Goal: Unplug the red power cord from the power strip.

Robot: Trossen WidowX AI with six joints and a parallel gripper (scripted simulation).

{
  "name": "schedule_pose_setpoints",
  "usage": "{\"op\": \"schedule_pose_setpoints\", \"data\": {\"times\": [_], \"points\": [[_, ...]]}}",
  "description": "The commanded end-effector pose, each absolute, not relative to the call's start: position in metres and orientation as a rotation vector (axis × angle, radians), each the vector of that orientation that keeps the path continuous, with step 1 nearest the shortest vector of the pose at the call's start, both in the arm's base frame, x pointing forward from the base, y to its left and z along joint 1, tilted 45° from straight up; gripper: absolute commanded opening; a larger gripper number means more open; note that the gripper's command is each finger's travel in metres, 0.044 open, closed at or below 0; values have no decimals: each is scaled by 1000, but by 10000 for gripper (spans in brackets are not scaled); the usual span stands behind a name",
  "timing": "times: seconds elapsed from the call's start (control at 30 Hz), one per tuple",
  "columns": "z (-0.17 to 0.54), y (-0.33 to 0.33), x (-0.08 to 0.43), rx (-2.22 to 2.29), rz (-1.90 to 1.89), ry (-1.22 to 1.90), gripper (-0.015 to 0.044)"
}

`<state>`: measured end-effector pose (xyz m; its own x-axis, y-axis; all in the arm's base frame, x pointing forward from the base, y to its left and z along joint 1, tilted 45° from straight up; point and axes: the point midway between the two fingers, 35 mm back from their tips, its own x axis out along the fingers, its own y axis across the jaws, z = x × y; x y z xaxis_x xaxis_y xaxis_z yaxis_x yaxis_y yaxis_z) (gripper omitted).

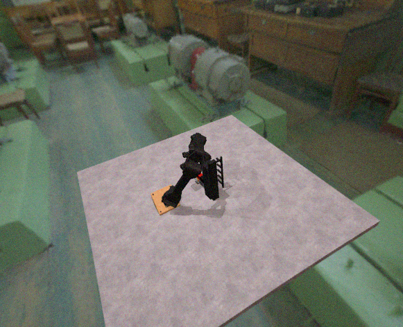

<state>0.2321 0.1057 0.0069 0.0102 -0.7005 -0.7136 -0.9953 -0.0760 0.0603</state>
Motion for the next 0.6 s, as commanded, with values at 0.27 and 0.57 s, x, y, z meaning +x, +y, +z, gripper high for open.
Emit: {"op": "schedule_pose_setpoints", "data": {"times": [0.27, 0.57], "points": [[-26, 157, 227, -1826, 830, 1727, 440], [-26, 157, 227, -1826, 830, 1727, 440]]}}
